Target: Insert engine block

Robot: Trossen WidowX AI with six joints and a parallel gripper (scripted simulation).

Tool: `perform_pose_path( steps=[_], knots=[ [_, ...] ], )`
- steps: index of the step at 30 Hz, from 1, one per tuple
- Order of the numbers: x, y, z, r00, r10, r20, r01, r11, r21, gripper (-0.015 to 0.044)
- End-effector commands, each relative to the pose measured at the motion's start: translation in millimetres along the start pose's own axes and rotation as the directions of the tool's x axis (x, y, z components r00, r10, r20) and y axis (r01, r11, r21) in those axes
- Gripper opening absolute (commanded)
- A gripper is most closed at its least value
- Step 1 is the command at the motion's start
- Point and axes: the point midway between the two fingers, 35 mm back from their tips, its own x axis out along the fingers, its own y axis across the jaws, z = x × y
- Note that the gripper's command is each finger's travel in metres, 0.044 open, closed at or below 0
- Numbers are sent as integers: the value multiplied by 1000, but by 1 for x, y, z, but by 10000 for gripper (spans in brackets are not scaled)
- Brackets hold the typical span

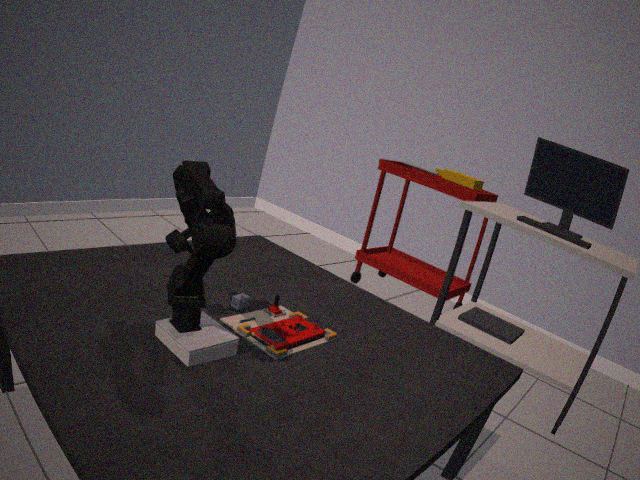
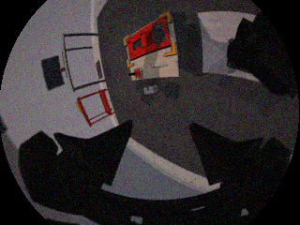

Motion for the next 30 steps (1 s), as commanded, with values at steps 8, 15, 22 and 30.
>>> perform_pose_path(
  steps=[8,15,22,30],
  knots=[
    [4,3,-4,999,-24,31,29,983,-183,440],
    [11,8,-9,996,-56,66,78,911,-406,440],
    [18,13,-13,991,-90,99,132,785,-605,440],
    [27,19,-18,983,-132,132,184,587,-789,440]
  ],
)
